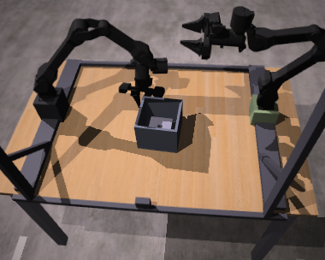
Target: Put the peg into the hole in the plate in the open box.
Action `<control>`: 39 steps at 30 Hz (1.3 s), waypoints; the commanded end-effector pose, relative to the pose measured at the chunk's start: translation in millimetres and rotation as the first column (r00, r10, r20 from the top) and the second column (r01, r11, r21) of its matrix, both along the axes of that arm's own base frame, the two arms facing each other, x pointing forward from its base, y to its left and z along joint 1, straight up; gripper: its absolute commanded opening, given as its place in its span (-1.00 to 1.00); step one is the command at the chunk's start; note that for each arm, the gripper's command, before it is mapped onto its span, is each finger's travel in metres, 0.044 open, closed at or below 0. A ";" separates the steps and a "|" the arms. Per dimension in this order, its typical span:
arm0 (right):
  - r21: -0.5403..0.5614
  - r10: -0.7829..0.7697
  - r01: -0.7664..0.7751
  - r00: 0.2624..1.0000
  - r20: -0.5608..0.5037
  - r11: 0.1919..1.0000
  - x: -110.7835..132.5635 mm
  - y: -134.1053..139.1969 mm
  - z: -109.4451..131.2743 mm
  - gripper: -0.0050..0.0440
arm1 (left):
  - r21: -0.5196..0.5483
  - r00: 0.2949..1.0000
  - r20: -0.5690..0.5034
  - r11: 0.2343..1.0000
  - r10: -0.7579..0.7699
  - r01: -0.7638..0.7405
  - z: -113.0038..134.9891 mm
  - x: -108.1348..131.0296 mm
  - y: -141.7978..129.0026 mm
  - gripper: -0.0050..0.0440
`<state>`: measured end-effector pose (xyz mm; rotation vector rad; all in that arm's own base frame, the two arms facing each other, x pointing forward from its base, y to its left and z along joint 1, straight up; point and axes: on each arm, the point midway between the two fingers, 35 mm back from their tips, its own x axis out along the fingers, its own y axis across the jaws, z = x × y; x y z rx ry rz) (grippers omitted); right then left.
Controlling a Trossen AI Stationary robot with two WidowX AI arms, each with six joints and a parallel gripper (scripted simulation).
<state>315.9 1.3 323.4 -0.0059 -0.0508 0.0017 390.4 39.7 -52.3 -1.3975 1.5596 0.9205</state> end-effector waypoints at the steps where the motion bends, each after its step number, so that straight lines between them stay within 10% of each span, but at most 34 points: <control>1: -0.005 -0.004 0.004 1.000 -0.010 1.000 1.0 -0.7 -3.7 1.00 | 0.009 0.999 0.050 1.000 -0.001 0.000 20.0 9.9 3.2 -0.53; 29: -0.005 -0.004 0.004 1.000 -0.010 1.000 1.0 -0.7 -3.7 1.00 | -0.002 0.999 0.048 1.000 -0.014 0.015 44.2 1.4 1.8 -0.53; 39: -0.005 -0.004 0.004 1.000 -0.010 1.000 1.0 -0.7 -3.7 1.00 | -0.034 0.966 0.198 0.983 -0.168 0.178 40.5 0.4 5.0 -0.53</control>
